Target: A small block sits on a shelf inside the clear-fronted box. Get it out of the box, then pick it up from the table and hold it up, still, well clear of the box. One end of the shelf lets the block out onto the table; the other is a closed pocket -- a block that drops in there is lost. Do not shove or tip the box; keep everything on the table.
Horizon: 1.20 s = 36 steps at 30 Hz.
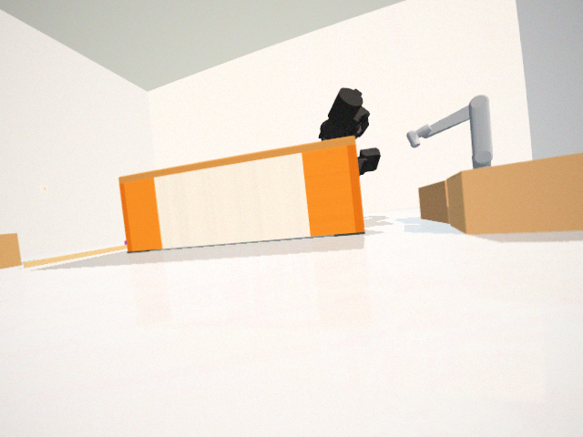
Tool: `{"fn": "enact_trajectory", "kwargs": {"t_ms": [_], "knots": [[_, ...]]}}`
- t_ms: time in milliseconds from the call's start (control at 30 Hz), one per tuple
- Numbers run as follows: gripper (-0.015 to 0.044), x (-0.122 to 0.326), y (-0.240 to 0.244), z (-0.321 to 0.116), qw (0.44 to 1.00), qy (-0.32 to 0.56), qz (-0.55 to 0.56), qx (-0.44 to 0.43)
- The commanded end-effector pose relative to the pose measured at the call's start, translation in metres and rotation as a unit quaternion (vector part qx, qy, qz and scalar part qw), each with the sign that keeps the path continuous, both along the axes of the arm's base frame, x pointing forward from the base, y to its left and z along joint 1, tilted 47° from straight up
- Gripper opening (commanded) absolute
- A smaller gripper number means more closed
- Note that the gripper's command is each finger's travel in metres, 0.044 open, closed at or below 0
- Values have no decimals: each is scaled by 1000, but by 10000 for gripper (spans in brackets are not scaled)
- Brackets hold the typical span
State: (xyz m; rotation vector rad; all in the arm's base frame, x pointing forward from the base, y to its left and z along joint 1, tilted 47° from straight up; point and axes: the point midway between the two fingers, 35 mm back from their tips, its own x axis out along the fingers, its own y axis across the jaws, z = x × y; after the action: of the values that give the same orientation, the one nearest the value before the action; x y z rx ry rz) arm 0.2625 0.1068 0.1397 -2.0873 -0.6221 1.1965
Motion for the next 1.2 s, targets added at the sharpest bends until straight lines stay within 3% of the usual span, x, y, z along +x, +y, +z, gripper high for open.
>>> {"fn": "enact_trajectory", "kwargs": {"t_ms": [0,1033,1167], "knots": [[285,1,3,-6,1000,4,-2,-1],[285,4,36,-39,1000,3,-3,2],[180,4,36,-39,1000,3,-3,2]]}}
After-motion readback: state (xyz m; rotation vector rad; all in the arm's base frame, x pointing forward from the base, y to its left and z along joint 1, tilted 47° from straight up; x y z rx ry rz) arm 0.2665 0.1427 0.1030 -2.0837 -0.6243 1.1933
